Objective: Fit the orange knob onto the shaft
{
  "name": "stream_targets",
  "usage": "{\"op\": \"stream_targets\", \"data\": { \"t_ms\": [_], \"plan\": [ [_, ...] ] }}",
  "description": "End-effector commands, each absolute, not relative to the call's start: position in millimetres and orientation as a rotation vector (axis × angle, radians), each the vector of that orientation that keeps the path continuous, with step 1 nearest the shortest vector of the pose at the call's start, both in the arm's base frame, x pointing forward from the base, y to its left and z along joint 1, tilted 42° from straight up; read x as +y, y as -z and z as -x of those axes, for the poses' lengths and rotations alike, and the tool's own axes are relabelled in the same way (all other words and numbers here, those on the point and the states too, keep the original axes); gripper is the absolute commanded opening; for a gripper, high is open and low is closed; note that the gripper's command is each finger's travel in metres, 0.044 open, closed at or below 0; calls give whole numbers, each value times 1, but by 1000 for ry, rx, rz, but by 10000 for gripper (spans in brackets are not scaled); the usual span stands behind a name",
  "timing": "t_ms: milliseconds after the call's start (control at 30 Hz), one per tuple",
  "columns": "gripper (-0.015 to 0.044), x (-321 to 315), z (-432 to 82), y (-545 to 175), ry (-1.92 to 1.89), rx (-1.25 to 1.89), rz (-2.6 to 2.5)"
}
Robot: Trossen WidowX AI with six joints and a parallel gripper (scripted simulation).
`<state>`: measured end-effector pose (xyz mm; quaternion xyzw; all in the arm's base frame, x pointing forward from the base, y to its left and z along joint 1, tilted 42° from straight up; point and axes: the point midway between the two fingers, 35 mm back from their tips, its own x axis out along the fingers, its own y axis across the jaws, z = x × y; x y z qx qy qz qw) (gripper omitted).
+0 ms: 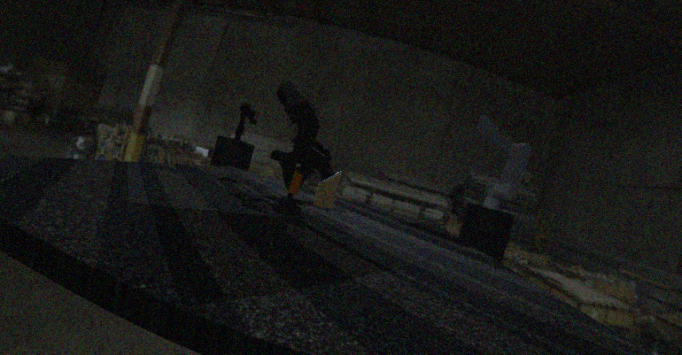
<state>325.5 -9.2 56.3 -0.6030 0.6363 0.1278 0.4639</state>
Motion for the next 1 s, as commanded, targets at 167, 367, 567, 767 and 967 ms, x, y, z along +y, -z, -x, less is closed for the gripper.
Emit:
{"op": "stream_targets", "data": {
  "t_ms": [167, 367, 567, 767, 967],
  "plan": [
    [0, -11, -326, -55, -315, 1562, 1486],
    [0, -11, -326, -55, -315, 1562, 1486],
    [0, -8, -326, -58, -315, 1562, 1486],
    [0, -8, -327, -59, -386, 1565, 1552],
    [0, -9, -327, -57, -491, 1567, 1646]
  ]
}}
